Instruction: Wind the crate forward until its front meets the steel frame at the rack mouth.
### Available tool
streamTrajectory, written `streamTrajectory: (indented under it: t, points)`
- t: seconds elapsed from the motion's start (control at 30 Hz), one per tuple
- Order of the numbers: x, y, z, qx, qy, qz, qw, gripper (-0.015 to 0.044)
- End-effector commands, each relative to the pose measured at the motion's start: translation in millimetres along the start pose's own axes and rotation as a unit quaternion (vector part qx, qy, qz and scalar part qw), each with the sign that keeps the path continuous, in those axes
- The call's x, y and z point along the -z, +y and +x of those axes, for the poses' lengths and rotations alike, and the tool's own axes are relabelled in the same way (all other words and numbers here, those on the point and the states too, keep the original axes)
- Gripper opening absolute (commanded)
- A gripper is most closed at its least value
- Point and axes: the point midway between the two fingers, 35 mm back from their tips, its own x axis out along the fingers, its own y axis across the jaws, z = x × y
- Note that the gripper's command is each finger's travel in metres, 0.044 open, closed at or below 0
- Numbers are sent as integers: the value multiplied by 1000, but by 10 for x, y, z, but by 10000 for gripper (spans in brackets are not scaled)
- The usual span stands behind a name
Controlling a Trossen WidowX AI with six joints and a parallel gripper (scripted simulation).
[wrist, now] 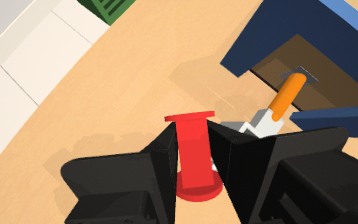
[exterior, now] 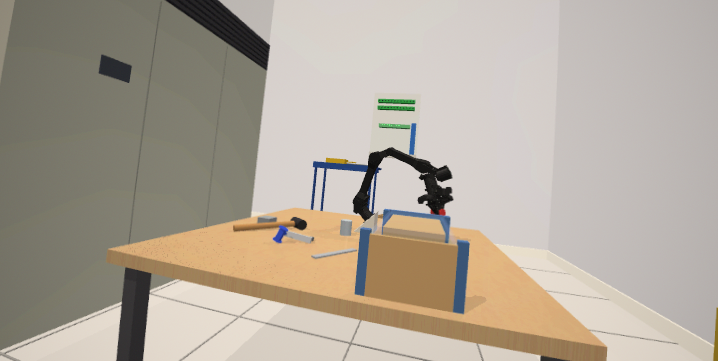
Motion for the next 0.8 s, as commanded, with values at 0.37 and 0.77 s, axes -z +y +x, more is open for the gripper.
streamTrajectory:
  t: [0.37, 0.77]
  points:
    - [286, 135, -92, -4, 16, -18, 1000, 0]
    - [397, 161, -147, -4, 17, -18, 1000, 0]
